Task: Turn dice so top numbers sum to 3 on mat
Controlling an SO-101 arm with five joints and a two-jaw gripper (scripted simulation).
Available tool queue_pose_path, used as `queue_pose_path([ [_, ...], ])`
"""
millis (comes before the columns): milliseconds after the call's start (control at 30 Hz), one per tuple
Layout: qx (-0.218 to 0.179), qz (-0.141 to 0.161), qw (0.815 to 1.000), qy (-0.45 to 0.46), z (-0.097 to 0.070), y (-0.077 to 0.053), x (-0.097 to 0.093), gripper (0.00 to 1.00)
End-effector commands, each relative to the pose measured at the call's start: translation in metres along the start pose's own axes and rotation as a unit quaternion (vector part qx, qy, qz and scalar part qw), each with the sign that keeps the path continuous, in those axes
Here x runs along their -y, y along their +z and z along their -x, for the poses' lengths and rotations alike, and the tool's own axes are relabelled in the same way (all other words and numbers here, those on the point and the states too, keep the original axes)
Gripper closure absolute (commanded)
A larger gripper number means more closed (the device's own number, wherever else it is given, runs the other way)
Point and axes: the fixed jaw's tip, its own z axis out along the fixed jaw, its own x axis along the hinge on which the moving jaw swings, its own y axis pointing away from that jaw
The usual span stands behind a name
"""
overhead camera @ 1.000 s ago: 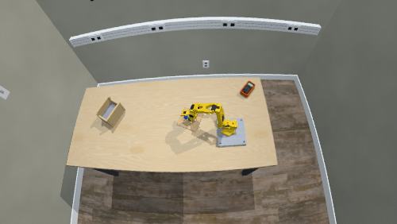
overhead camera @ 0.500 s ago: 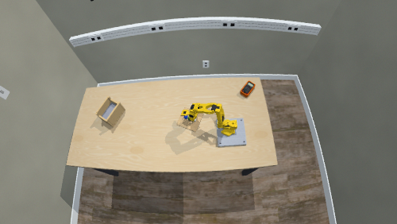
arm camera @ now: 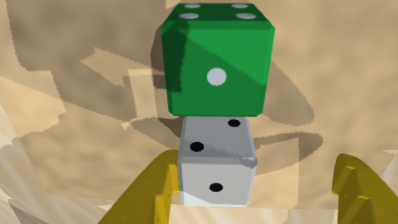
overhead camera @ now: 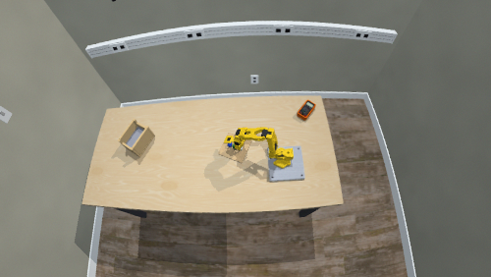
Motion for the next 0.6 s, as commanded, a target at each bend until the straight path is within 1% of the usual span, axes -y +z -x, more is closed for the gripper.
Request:
queue_pose_path([
  [0, -0.007, 0.000, 1.000, -0.002, -0.001, -0.007, 0.001, 0.71],
  [167, -0.007, 0.000, 1.000, -0.002, 0.001, -0.024, 0.001, 0.71],
  [233, -0.007, 0.000, 1.000, -0.002, 0.001, -0.024, 0.001, 0.71],
  [433, -0.007, 0.000, 1.000, -0.002, 0.000, -0.044, 0.001, 0.71],
  [567, -0.007, 0.000, 1.000, -0.002, -0.001, -0.052, 0.001, 0.71],
])
